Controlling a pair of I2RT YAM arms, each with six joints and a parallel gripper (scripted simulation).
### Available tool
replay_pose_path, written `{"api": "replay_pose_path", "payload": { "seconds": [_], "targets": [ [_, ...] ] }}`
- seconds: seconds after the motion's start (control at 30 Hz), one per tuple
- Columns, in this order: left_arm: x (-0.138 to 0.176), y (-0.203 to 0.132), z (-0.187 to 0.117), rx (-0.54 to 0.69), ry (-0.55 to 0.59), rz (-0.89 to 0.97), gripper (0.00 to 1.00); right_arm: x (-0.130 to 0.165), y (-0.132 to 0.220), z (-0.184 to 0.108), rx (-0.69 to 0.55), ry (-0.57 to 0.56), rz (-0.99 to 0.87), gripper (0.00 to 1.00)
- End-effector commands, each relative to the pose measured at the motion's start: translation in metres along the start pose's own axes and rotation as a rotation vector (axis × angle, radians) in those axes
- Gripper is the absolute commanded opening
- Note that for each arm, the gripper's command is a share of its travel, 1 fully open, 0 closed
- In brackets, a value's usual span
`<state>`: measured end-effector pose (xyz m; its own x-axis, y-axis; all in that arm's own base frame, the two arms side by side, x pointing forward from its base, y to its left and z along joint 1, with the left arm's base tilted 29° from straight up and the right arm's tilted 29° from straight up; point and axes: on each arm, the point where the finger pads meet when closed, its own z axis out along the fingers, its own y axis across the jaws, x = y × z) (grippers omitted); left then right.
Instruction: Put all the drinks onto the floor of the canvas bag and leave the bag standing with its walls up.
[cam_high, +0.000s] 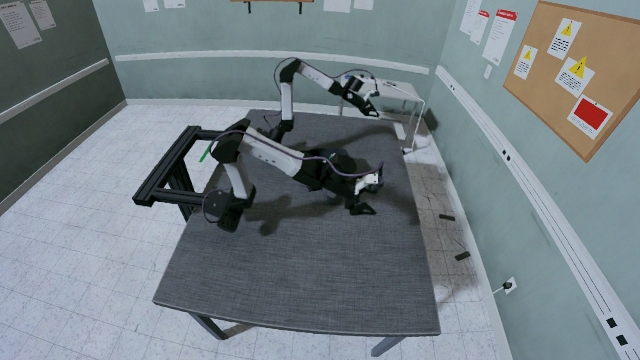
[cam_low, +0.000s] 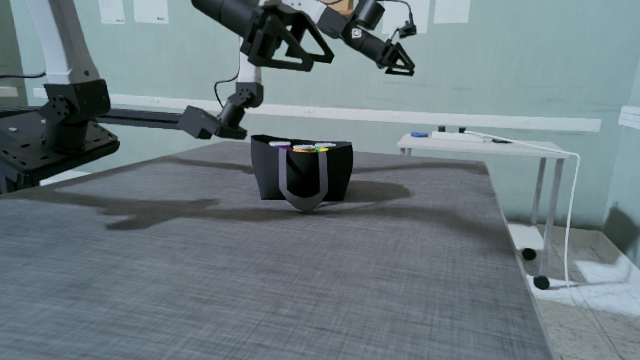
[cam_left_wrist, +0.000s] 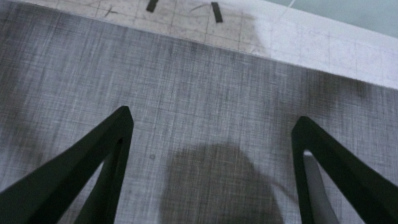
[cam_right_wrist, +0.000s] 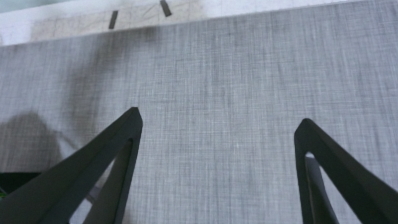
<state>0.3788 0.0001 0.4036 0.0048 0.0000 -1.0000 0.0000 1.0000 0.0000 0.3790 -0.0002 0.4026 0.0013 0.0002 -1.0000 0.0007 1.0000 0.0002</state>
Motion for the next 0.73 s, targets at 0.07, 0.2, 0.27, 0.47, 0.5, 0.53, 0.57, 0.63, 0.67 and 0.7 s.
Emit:
{"api": "replay_pose_path", "payload": {
  "seconds": [0.07,0.2,0.27,0.47,0.5,0.53,0.57,0.63,0.67,0.7],
  "targets": [
    [-0.0096,-0.0012,-0.0078,0.008,-0.016,-0.011,0.86,-0.0062,-0.0007,-0.0120,0.004,-0.012,0.005,0.86],
    [-0.0076,-0.0011,-0.0075,0.008,-0.012,-0.011,0.86,-0.0096,-0.0004,-0.0097,0.002,-0.024,0.005,0.86],
    [-0.0055,-0.0011,-0.0071,0.007,-0.008,-0.011,0.86,-0.0092,-0.0001,-0.0093,0.001,-0.024,0.005,0.86],
    [-0.0024,-0.0011,-0.0067,0.007,-0.001,-0.011,0.86,-0.0085,0.0004,-0.0086,-0.001,-0.023,0.005,0.86],
    [-0.0024,-0.0011,-0.0067,0.007,-0.001,-0.011,0.86,-0.0085,0.0004,-0.0086,-0.001,-0.023,0.005,0.86],
    [-0.0024,-0.0011,-0.0067,0.007,-0.001,-0.011,0.86,-0.0085,0.0004,-0.0086,-0.001,-0.023,0.005,0.86],
    [-0.0024,-0.0011,-0.0067,0.007,-0.001,-0.011,0.86,-0.0085,0.0004,-0.0086,-0.001,-0.023,0.005,0.86],
    [-0.0024,-0.0011,-0.0067,0.007,-0.001,-0.011,0.86,-0.0085,0.0004,-0.0086,-0.001,-0.023,0.005,0.86],
    [-0.0024,-0.0011,-0.0067,0.007,-0.001,-0.011,0.86,-0.0085,0.0004,-0.0086,-0.001,-0.023,0.005,0.86],
    [-0.0024,-0.0011,-0.0067,0.007,-0.001,-0.011,0.86,-0.0085,0.0004,-0.0086,-0.001,-0.023,0.005,0.86]
  ]
}}
